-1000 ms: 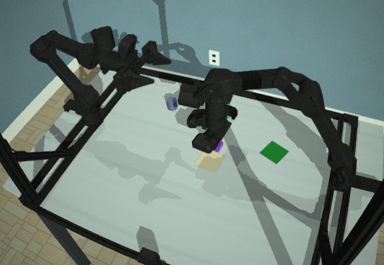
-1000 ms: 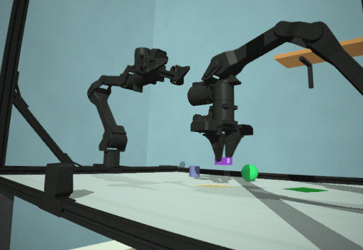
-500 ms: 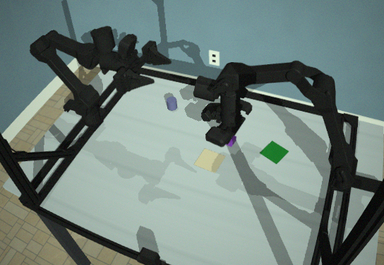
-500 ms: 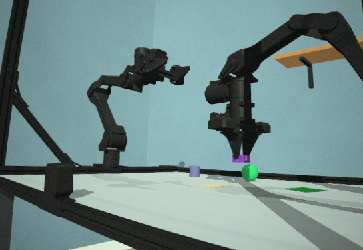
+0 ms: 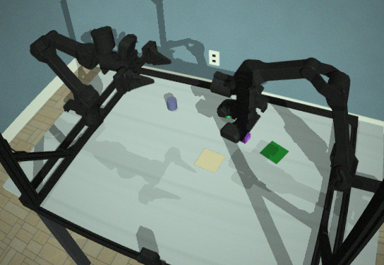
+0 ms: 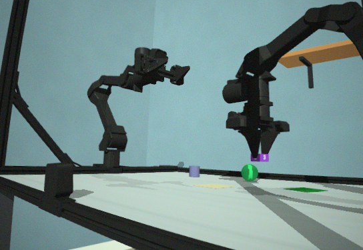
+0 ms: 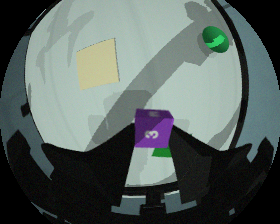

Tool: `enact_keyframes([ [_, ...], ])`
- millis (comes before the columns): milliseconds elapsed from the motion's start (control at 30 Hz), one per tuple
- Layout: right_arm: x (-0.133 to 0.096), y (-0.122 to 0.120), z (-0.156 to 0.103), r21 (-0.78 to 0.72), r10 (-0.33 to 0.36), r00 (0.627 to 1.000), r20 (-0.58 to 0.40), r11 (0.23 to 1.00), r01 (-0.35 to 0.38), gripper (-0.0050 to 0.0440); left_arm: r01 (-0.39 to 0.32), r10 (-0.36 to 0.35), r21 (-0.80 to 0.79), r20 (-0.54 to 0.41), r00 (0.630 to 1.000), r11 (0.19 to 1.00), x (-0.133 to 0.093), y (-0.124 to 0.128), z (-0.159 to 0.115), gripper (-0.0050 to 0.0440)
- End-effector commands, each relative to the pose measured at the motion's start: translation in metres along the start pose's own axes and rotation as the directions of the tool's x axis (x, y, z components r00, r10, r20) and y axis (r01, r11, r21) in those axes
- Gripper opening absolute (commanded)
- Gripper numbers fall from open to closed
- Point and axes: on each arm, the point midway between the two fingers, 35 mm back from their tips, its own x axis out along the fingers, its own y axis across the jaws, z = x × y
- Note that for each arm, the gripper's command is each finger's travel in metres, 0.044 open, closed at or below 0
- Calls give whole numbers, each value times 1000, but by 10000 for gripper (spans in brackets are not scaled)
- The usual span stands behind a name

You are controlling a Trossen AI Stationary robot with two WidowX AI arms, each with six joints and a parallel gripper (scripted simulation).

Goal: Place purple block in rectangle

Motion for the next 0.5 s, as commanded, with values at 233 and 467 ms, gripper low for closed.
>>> enact_keyframes([
  [233, -1, -27, -33, 51, 2, 1000, 10, 999, -2, 0, 0, 0, 0, -2, 1000, 1000, 0, 0, -1, 440],
  [467, 2, -36, -48, 74, 2, 1000, 10, 997, -2, 0, 0, 0, 0, -2, 1000, 1000, 0, 0, -1, 440],
])
